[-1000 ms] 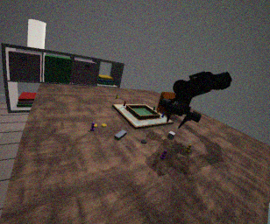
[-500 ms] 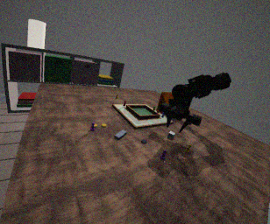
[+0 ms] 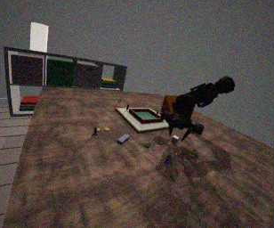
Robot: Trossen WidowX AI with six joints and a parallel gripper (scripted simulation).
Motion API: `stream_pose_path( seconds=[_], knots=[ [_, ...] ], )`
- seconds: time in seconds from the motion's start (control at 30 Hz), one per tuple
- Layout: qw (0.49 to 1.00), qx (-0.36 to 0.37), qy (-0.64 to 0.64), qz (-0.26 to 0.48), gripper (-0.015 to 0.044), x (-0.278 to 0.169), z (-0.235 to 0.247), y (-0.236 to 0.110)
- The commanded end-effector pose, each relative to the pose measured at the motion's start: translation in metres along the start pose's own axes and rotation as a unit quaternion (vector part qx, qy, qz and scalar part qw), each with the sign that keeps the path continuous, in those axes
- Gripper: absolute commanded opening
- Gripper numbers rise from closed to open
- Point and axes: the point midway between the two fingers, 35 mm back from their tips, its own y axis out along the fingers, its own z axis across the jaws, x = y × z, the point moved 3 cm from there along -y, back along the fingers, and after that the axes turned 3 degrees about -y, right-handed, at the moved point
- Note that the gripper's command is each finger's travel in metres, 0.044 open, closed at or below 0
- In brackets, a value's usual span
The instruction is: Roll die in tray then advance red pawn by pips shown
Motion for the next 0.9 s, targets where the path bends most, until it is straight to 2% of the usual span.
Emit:
stream_pose_path(
  seconds=[0.0, 0.13, 0.33, 0.57, 0.67, 0.87],
  knots=[
    [1.0, -0.002, 0.004, 0.002, 0.0275, -0.002, -0.001, 0.008],
    [1.0, -0.002, 0.004, 0.002, 0.0275, -0.002, -0.001, 0.012],
    [1.0, -0.002, 0.004, 0.002, 0.0118, -0.002, -0.001, 0.012],
    [1.0, -0.002, 0.004, 0.002, 0.0071, -0.002, -0.001, 0.012],
    [1.0, -0.003, 0.005, 0.002, 0.0, -0.002, -0.002, 0.008],
    [1.0, -0.008, 0.012, 0.003, 0.0, 0.0, -0.007, -0.027]
  ],
)
